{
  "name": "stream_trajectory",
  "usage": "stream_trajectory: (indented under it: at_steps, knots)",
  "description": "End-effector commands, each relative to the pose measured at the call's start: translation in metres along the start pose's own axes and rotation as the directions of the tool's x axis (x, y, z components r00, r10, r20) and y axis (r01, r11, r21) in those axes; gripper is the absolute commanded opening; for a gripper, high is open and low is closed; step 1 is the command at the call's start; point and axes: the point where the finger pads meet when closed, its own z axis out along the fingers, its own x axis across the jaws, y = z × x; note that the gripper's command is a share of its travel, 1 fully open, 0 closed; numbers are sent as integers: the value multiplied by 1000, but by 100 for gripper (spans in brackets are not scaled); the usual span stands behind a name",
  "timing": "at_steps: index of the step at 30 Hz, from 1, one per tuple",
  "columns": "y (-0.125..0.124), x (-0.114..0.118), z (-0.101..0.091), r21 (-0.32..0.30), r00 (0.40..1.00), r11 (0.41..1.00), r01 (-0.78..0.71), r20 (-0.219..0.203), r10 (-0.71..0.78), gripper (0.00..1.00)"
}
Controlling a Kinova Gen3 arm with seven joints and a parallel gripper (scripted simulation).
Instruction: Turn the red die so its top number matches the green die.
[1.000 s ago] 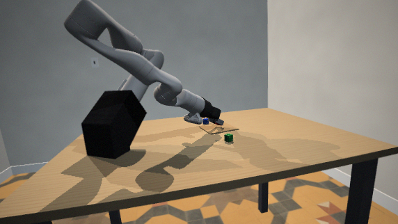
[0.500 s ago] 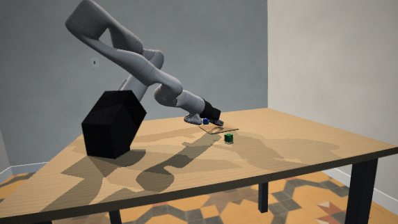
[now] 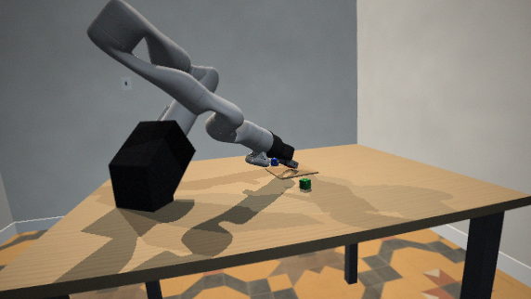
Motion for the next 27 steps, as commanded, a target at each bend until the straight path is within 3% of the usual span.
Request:
stream_trajectory:
  at_steps: [1,14,15,17,21,25,27]
  knots:
    - [1,0,0,-1,1000,1000,0,0,0,49]
    - [1,0,0,-1,1000,1000,0,0,0,49]
    - [1,0,0,-1,1000,1000,0,0,0,55]
    - [1,0,0,-1,1000,1000,0,0,0,55]
    - [1,0,0,-1,1000,1000,0,0,0,67]
    - [1,0,0,-1,1000,1000,0,0,0,67]
    - [1,0,0,-1,1000,1000,0,0,0,73]
